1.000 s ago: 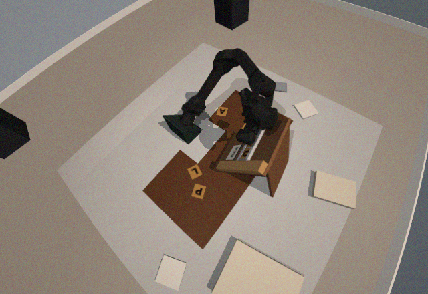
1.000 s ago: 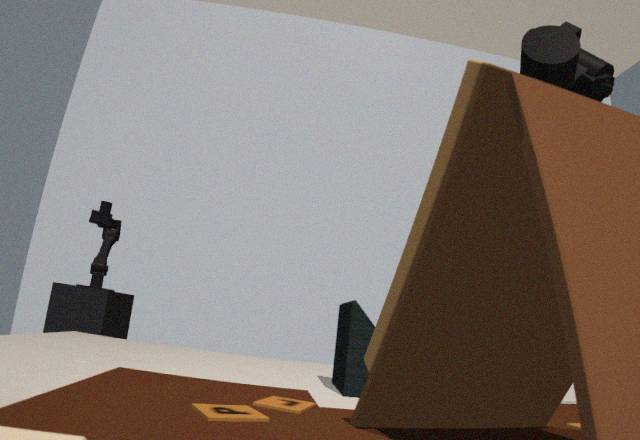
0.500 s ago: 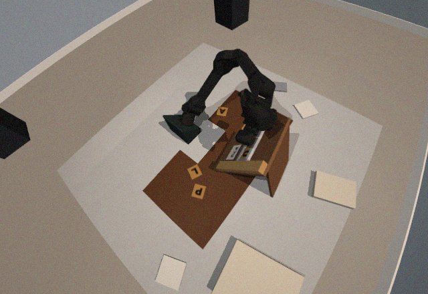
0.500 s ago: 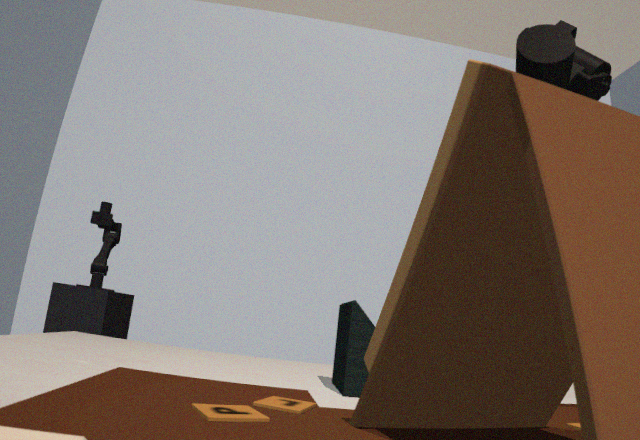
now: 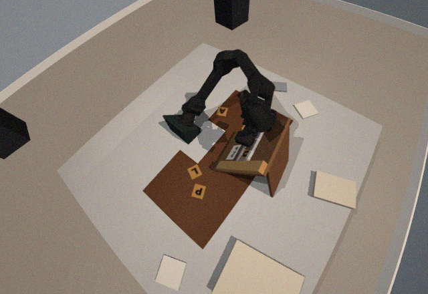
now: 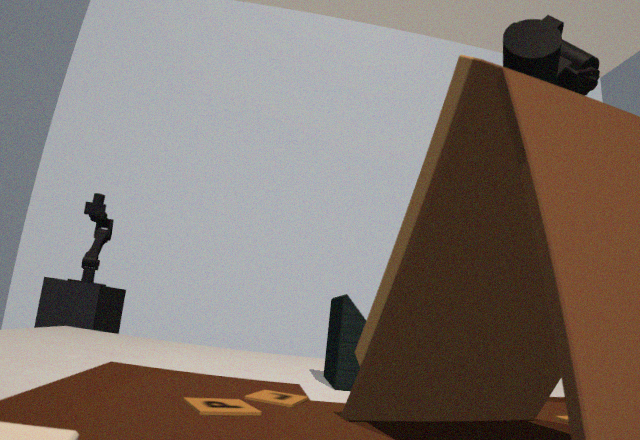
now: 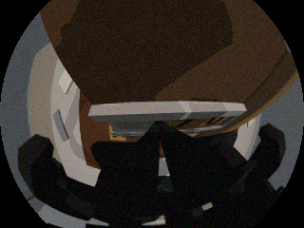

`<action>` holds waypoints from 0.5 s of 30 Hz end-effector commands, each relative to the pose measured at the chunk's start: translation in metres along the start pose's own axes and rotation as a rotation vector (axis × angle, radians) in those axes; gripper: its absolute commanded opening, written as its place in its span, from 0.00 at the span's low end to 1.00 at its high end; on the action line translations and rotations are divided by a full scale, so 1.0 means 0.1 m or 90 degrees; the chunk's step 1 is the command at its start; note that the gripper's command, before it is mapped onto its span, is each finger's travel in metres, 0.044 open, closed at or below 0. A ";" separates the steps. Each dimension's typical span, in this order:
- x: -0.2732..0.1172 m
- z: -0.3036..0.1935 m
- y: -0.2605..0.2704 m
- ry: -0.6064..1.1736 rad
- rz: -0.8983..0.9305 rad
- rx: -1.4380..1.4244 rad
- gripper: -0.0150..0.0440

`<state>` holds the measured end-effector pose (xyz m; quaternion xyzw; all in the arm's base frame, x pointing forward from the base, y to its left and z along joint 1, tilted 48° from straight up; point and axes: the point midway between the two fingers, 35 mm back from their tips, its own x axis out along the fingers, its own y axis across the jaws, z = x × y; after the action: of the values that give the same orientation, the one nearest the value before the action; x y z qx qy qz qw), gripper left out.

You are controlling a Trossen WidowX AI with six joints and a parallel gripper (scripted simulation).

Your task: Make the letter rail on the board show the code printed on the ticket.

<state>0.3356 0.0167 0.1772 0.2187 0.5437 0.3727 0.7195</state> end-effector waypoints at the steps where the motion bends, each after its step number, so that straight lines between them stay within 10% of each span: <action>1: 0.00 0.00 -0.03 0.000 -0.001 -0.002 0.25; 15: -0.08 -0.08 -0.01 0.000 -0.001 -0.001 0.25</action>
<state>0.3322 0.0127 0.1790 0.2171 0.5419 0.3739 0.7207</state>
